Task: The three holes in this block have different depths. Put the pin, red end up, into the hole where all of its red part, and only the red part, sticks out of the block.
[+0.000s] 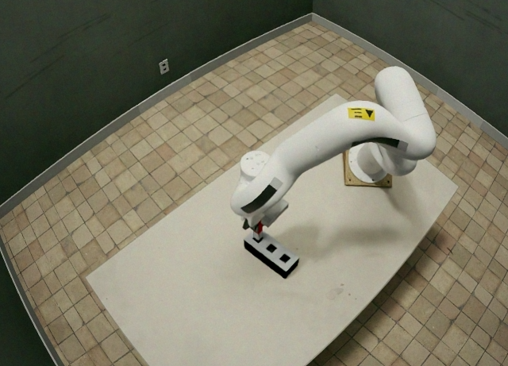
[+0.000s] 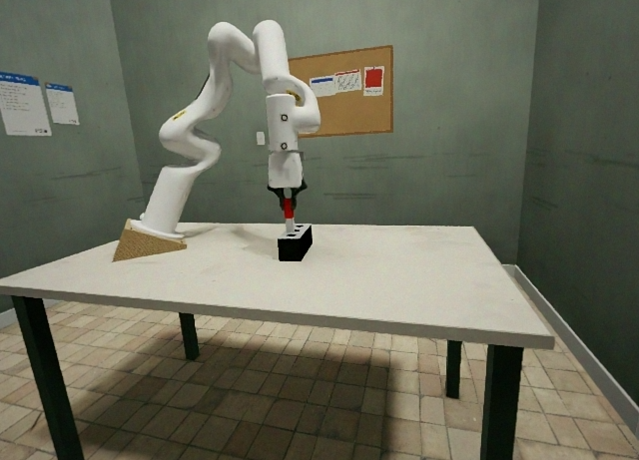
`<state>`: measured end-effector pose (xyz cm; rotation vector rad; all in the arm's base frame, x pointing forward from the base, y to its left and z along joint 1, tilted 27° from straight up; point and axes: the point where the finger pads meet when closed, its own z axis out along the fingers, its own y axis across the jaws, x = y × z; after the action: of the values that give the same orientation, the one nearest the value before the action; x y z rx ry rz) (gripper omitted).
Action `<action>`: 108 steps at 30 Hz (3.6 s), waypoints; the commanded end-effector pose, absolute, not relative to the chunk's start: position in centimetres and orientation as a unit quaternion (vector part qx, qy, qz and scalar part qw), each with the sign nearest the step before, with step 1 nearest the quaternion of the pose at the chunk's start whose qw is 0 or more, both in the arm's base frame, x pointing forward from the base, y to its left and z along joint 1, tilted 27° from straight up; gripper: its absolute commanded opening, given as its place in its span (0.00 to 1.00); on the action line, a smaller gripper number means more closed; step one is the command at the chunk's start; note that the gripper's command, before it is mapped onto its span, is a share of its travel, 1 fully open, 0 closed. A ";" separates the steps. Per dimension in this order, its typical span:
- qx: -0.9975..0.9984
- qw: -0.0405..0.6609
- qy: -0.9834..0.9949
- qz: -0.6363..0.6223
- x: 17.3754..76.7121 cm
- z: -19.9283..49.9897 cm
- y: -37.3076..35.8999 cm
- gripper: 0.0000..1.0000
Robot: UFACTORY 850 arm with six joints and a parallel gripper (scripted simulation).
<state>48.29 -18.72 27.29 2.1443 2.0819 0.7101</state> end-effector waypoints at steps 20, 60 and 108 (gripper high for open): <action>0.698 0.036 0.677 0.231 48.3 27.4 -18.8 0.00; 0.698 0.036 0.677 0.231 48.5 27.0 -18.7 0.00; 0.698 0.036 0.677 0.231 48.8 26.3 -18.4 0.00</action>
<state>48.72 -18.34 26.25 2.1442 2.0818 0.7100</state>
